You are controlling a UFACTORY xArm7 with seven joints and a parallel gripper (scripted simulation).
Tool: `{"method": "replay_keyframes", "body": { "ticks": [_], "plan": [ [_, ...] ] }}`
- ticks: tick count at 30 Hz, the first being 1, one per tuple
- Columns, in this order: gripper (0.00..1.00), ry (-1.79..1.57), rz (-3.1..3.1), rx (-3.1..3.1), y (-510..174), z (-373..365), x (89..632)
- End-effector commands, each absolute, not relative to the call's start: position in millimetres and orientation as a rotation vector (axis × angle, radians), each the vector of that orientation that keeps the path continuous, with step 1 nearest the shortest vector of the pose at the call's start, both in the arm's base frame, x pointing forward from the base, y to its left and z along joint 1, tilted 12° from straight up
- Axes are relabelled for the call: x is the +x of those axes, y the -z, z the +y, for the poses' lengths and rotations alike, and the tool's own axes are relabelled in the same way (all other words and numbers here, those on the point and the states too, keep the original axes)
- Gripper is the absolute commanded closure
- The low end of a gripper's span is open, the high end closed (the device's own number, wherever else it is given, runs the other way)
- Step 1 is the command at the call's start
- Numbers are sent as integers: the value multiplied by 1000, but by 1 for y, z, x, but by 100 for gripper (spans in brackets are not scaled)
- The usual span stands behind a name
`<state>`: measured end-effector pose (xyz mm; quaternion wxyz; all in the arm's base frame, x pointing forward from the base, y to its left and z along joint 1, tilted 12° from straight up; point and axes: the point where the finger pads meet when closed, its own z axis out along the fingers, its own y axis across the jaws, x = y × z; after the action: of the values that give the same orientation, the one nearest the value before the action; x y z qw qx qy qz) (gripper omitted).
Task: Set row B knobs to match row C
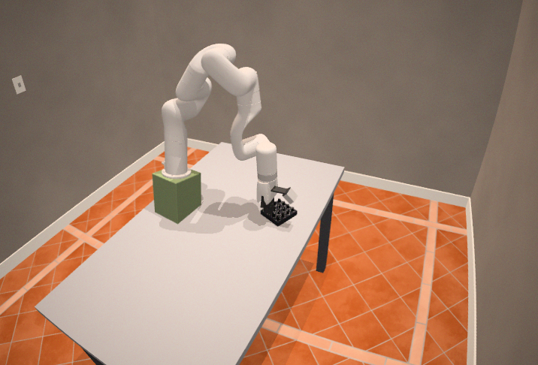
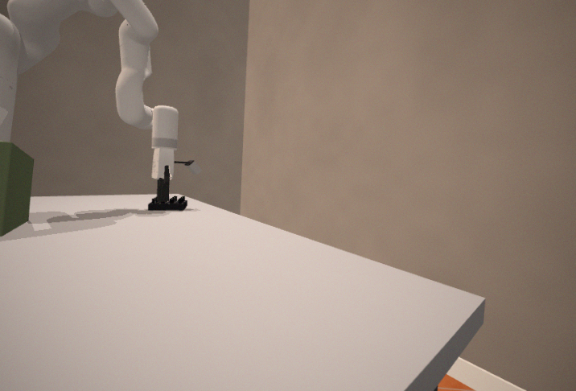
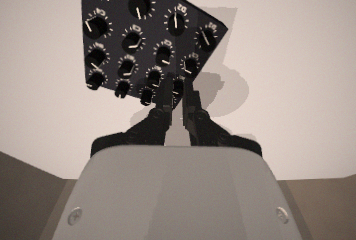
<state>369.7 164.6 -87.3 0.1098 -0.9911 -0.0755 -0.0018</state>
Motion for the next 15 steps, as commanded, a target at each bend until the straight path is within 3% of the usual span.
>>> {"method": "replay_keyframes", "body": {
  "ticks": [1, 15],
  "plan": [
    [92, 4, -179, -2918, 86, 165, 371],
    [92, 2, -164, -2919, 86, 165, 371]
  ]
}}
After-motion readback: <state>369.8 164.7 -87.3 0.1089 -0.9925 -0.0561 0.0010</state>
